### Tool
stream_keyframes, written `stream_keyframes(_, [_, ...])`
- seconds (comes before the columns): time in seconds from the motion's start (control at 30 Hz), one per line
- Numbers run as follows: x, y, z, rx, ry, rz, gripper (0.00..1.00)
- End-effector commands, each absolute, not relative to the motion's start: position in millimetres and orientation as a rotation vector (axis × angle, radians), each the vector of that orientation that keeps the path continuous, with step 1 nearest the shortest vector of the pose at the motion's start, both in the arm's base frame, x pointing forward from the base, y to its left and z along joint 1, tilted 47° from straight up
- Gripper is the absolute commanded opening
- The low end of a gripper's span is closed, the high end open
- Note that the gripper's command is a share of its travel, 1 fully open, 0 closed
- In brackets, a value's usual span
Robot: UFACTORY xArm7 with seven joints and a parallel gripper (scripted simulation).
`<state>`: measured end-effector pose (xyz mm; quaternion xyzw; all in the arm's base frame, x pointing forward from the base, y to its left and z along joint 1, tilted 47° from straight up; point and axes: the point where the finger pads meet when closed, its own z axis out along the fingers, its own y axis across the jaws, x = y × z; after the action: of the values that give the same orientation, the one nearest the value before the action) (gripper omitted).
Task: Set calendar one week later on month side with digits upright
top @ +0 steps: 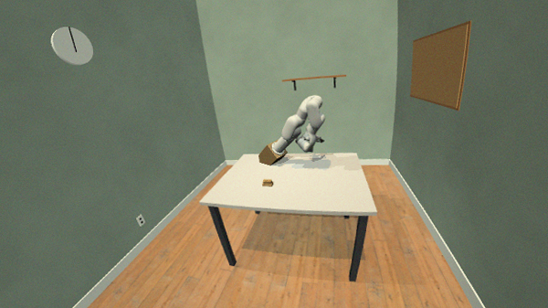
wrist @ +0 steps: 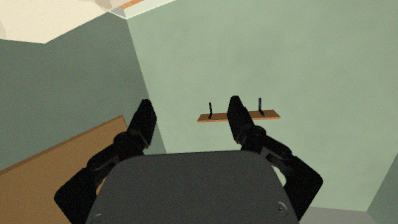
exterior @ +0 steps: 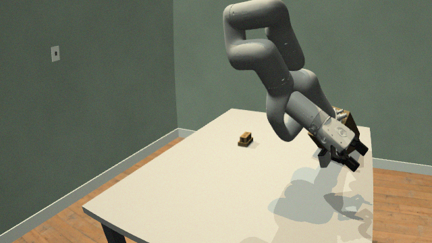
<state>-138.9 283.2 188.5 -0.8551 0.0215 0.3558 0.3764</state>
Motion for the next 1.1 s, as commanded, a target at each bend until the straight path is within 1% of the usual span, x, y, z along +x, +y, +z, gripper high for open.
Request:
stream_keyframes(0.0, [-139.2,282.9,188.6,-2.187,0.054,0.911,1.0])
stream_keyframes(0.67, [-137.6,284.4,190.0,-2.182,0.041,0.902,1.0])
stream_keyframes(0.8, [-127.5,293.0,198.6,-2.151,-0.034,0.844,1.0])
stream_keyframes(0.93, [-104.0,307.7,216.1,-2.087,-0.181,0.715,1.0])
stream_keyframes(1.07, [-101.4,308.9,217.9,-2.08,-0.196,0.701,1.0])
